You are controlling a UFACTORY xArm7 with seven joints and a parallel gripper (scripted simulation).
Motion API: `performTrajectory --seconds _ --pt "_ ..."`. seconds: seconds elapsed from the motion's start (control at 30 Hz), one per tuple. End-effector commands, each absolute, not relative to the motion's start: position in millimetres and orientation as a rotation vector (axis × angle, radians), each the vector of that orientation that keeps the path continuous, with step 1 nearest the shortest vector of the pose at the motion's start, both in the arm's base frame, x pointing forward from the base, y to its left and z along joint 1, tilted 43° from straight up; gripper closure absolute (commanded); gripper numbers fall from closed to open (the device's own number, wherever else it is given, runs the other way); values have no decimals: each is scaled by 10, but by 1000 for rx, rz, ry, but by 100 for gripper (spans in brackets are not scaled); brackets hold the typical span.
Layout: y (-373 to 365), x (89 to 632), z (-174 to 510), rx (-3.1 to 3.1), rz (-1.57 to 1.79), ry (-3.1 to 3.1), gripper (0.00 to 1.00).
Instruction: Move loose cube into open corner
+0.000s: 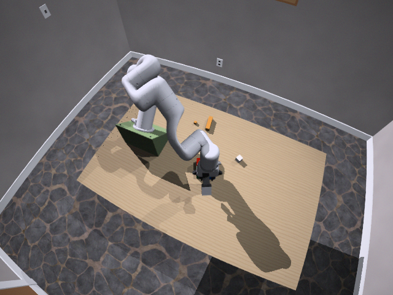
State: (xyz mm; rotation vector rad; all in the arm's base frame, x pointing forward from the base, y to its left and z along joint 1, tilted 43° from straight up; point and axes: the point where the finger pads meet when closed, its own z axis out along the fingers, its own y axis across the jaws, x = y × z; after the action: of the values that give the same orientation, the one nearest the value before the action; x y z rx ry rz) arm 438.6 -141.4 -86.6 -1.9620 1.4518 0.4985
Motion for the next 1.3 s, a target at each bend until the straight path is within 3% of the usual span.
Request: performTrajectory --seconds 0.0,1.27 --pt "-1430 4396 -863 -1962 493 1455 49" --pt "-893 4446 -1440 -1962 493 1455 49"
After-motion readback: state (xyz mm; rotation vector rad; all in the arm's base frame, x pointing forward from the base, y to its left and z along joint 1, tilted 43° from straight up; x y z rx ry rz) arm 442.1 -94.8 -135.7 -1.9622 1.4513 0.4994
